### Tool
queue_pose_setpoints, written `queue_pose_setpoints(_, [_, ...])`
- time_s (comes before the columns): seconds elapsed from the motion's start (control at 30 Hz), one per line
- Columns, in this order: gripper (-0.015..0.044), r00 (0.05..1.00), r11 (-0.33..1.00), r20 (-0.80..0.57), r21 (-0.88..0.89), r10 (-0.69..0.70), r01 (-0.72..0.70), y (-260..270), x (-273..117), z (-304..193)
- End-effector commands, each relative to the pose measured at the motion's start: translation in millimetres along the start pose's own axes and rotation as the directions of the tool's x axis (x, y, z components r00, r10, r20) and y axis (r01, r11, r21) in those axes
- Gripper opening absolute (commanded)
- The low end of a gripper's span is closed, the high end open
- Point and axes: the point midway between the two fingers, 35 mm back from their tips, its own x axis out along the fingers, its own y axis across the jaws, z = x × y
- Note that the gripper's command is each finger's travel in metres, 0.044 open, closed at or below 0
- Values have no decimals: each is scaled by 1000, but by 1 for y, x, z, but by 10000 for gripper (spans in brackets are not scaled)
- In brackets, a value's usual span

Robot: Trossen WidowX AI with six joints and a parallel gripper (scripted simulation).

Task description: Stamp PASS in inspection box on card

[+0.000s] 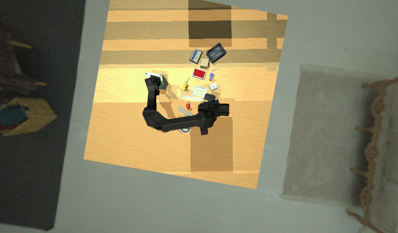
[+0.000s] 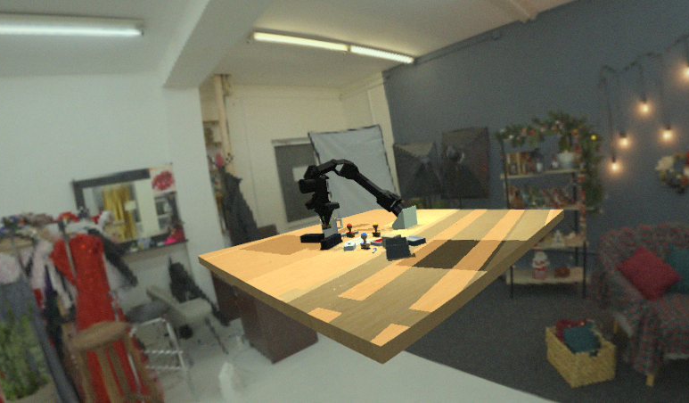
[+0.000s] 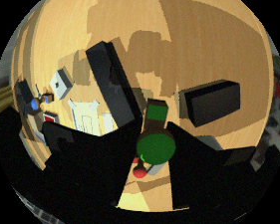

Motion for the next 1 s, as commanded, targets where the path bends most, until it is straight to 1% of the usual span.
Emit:
queue_pose_setpoints(0.0, [0, 1000, 1000, 9, -4, -2, 2, -5, -3, 2])
queue_pose_setpoints(0.97, [0, 1000, 1000, 9, -3, -2, 2, -5, 42, 4])
